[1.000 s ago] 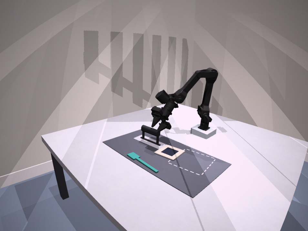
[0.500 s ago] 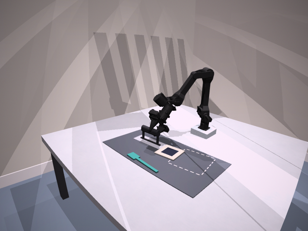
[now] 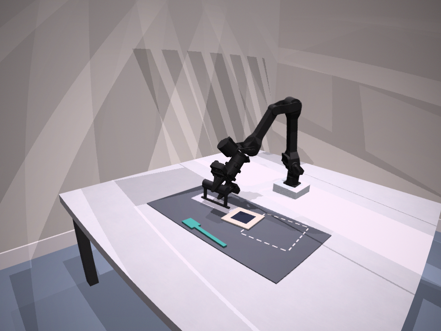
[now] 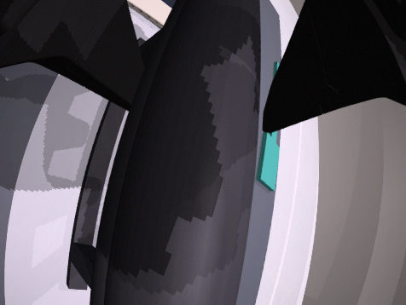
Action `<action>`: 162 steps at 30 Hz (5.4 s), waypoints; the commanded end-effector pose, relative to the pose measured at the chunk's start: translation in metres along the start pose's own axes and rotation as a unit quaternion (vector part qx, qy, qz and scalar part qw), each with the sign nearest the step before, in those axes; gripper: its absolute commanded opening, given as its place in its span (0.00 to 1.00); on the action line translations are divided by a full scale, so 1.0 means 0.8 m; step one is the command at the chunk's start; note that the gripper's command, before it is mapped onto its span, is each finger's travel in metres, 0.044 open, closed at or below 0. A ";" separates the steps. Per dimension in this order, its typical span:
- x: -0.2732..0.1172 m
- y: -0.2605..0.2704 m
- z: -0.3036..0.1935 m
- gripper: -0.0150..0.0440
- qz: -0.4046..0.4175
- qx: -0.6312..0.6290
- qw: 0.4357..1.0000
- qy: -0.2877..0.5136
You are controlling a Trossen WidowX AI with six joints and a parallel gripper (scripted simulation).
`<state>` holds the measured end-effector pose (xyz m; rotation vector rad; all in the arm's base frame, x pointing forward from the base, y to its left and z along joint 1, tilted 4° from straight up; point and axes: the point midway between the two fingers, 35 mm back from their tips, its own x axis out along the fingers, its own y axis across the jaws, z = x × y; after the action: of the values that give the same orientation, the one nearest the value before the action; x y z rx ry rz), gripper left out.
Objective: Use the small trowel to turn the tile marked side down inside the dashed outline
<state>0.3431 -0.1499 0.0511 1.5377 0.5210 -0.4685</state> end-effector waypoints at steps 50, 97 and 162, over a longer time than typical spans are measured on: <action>-0.008 0.073 0.003 0.25 0.003 -0.059 0.998 -0.011; 0.028 0.038 -0.021 0.25 0.002 -0.058 0.998 -0.010; -0.034 0.099 -0.155 0.25 0.002 -0.014 1.000 0.026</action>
<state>0.3651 -0.0382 0.1311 1.5261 0.5671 -0.4277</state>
